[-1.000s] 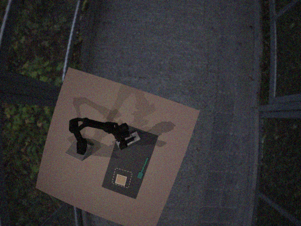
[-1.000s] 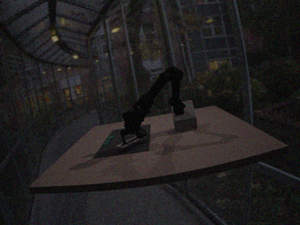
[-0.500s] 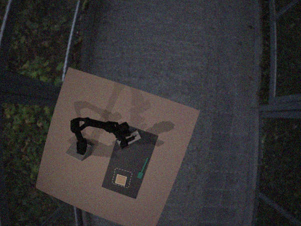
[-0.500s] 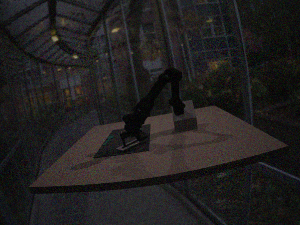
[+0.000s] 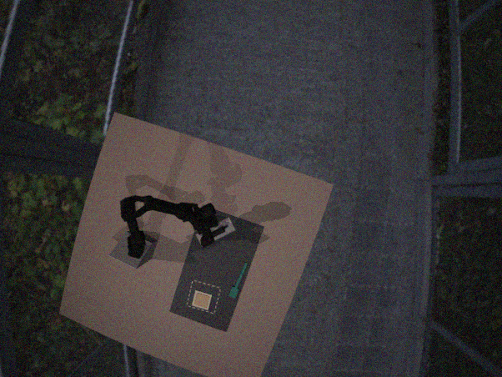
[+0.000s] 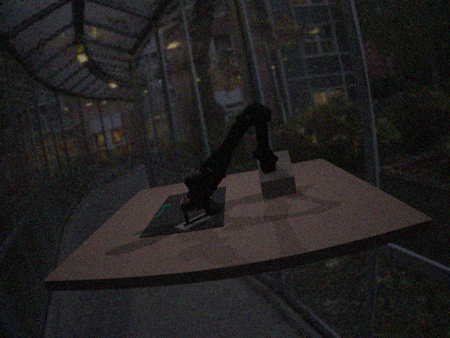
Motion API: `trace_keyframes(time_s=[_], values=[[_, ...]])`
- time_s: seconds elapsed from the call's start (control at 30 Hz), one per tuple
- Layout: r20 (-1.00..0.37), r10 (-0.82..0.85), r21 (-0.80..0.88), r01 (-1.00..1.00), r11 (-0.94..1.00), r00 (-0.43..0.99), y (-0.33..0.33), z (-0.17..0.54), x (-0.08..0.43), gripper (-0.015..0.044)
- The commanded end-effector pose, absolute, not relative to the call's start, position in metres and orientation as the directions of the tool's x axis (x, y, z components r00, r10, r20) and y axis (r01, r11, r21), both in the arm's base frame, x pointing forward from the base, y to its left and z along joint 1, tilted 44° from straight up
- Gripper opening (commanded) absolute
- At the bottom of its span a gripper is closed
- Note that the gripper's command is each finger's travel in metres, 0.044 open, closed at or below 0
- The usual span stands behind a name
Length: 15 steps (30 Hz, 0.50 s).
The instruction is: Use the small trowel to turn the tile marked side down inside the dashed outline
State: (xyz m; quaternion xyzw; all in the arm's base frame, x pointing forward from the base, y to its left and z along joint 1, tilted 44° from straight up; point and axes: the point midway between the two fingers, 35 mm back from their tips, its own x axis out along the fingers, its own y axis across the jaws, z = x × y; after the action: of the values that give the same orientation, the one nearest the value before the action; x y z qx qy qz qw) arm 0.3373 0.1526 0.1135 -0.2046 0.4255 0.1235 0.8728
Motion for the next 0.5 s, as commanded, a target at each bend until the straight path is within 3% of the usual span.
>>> trace_keyframes(time_s=[0.0, 0.17, 0.47], values=[[-0.792, 0.029, -0.258, -0.378, 0.889, 0.610, 0.1509, 0.1120, 0.3383, 0.0184], [-0.792, 0.029, -0.258, -0.378, 0.889, 0.610, 0.1509, 0.1120, 0.3383, 0.0300], [-0.792, 0.029, -0.258, -0.378, 0.889, 0.610, 0.1510, 0.1128, 0.3378, 0.0300]])
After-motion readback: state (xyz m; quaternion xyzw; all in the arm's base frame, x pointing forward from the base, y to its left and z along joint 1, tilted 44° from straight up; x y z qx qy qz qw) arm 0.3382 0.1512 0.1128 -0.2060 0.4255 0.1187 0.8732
